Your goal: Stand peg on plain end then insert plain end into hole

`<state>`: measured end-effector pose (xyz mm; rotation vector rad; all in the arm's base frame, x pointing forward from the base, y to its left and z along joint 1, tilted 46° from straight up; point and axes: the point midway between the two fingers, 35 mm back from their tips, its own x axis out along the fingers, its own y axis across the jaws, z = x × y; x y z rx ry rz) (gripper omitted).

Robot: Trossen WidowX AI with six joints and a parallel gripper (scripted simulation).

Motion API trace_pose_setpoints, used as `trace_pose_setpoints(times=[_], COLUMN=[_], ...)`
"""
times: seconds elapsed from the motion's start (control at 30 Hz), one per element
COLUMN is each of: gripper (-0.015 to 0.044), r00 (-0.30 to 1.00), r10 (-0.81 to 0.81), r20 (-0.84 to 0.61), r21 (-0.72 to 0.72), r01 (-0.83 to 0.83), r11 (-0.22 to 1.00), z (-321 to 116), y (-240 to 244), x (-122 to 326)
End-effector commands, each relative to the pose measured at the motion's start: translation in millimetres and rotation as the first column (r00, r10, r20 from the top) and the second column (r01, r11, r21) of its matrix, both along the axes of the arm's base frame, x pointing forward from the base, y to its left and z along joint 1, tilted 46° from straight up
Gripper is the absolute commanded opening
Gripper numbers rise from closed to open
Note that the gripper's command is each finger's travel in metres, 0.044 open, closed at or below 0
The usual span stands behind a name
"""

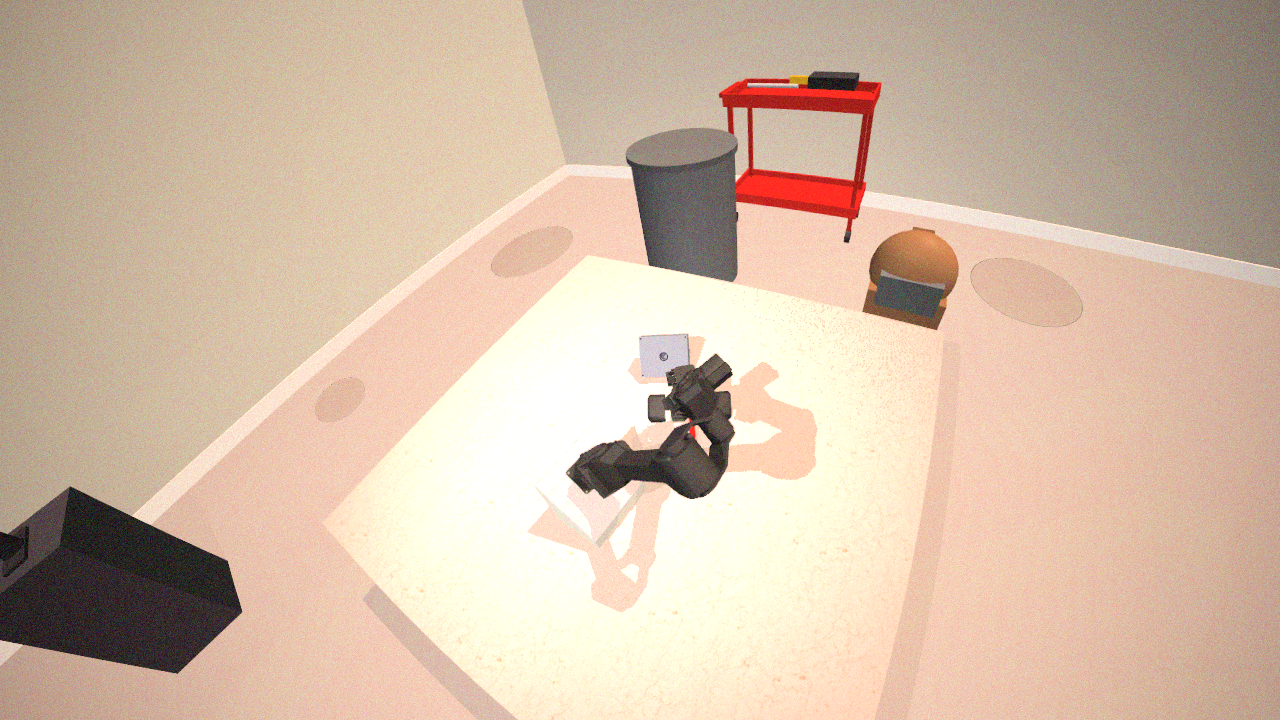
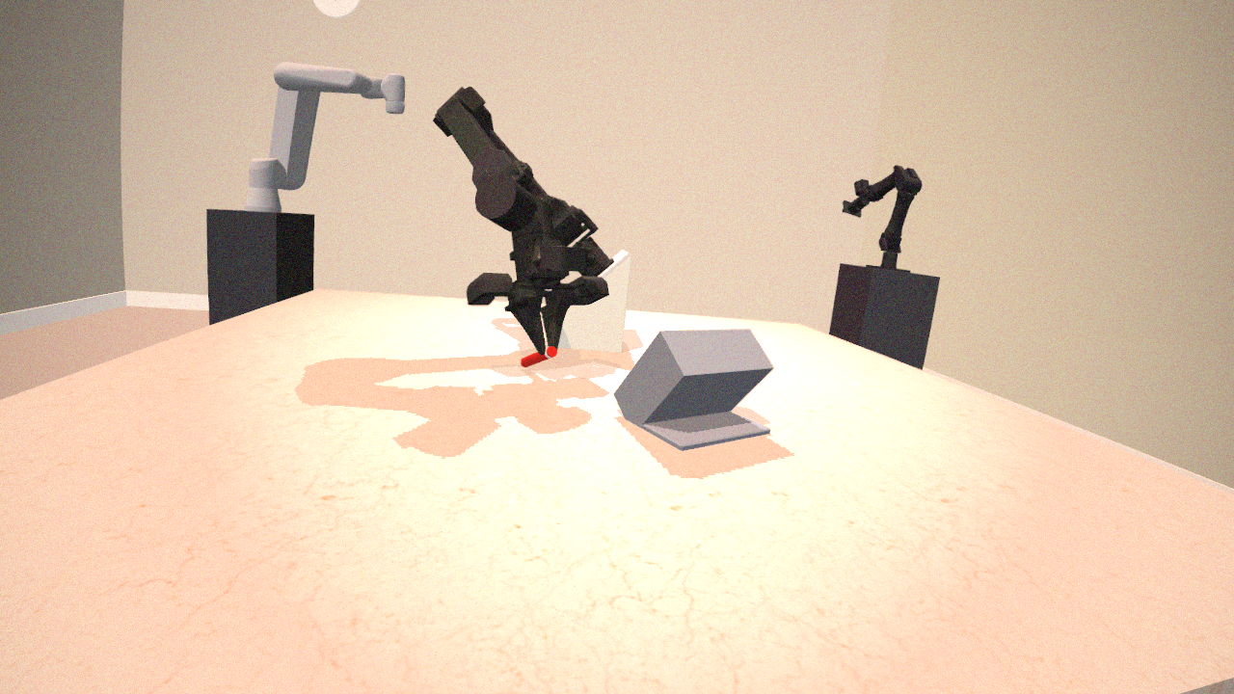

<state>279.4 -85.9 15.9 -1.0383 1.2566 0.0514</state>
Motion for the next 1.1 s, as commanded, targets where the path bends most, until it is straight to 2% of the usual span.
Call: trace_pose_setpoints(times=[0.0, 1.07], gripper=[0.0049, 0.0049], r00=[1.000, 0.967], r10=[0.027, 0.179], r20=[0.013, 0.183], r21=[0.021, 0.155], r01=[-0.027, -0.208], r11=[0.999, 0.966], z=[-0.3, 14.1], y=[0.6, -0.1], x=[-5.0, -21.3])
